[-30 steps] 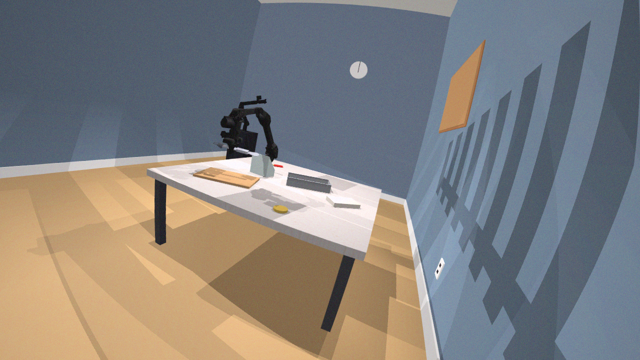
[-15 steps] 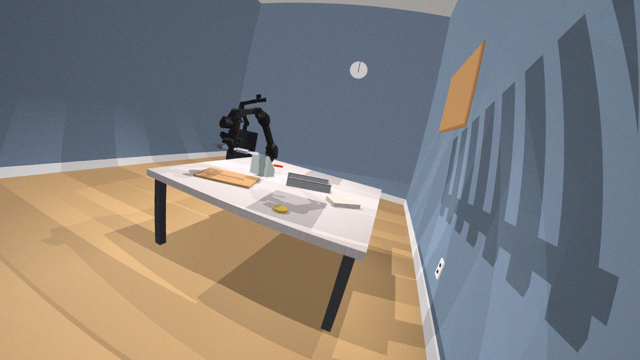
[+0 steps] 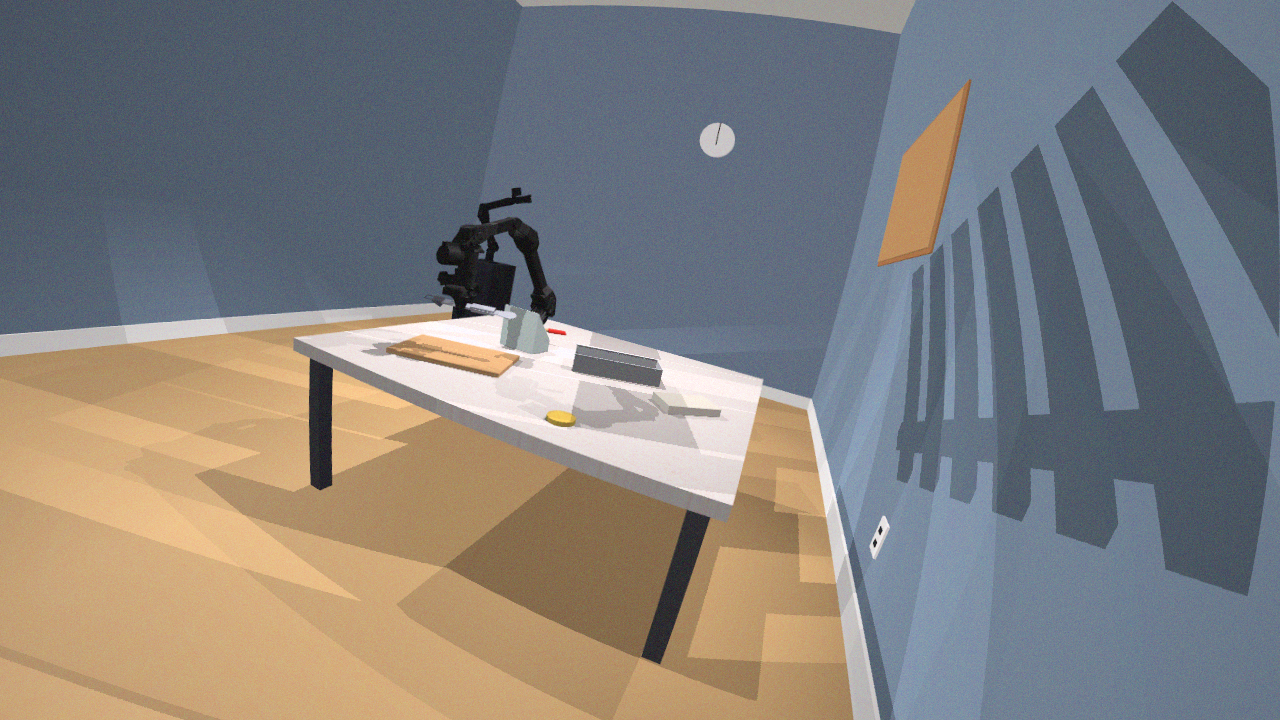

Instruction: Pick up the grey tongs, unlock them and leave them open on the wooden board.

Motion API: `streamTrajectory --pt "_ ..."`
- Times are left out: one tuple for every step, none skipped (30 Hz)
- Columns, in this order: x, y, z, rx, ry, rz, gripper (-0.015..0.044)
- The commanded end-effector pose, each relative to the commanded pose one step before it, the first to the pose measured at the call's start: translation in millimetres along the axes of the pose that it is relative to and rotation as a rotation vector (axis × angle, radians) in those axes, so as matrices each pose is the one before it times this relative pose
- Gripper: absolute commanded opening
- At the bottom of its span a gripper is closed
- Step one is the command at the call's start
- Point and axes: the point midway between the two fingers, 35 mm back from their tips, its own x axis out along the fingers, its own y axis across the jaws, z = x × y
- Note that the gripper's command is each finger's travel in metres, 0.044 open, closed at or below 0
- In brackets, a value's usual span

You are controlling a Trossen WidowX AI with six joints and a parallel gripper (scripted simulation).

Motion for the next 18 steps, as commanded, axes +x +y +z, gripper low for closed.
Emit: streamTrajectory --pt "6.19 0.67 0.49 -0.0038 -0.00046 0.00076 -0.015" --pt "1.66 0.09 0.06 0.0 -0.00001 0.0 -0.015" --pt "1.66 0.08 0.06 0.0 -0.00001 0.0 -0.015" --pt "1.66 0.08 0.05 0.0 -0.00001 0.0 -0.015" --pt "1.66 0.07 0.05 0.0 -0.00001 0.0 -0.015" --pt "1.66 0.06 0.05 0.0 -0.00001 0.0 -0.015" --pt "1.65 0.05 0.04 0.0 -0.00001 0.0 -0.015" --pt "1.65 0.05 0.04 0.0 -0.00001 0.0 -0.015" --pt "1.65 0.04 0.03 0.0 -0.00001 0.0 -0.015" --pt "1.65 0.03 0.03 0.0 -0.00001 0.0 -0.015" --pt "1.65 0.02 0.02 0.0 -0.00001 -0.00001 -0.015" --pt "1.65 0.02 0.02 0.0 -0.00001 -0.00001 -0.015" --pt "1.65 0.01 0.01 0.0 -0.00001 -0.00001 -0.015" --pt "1.65 0.0 0.01 0.0 -0.00001 -0.00001 -0.015" --pt "1.65 -0.01 0.0 0.0 -0.00001 -0.00001 -0.015" --pt "1.65 -0.01 0.0 0.0 -0.00001 -0.00001 -0.015" --pt "1.65 -0.02 -0.01 0.0 -0.00001 -0.00001 -0.015" --pt "1.65 -0.03 -0.01 0.0 -0.00001 -0.00001 -0.015"
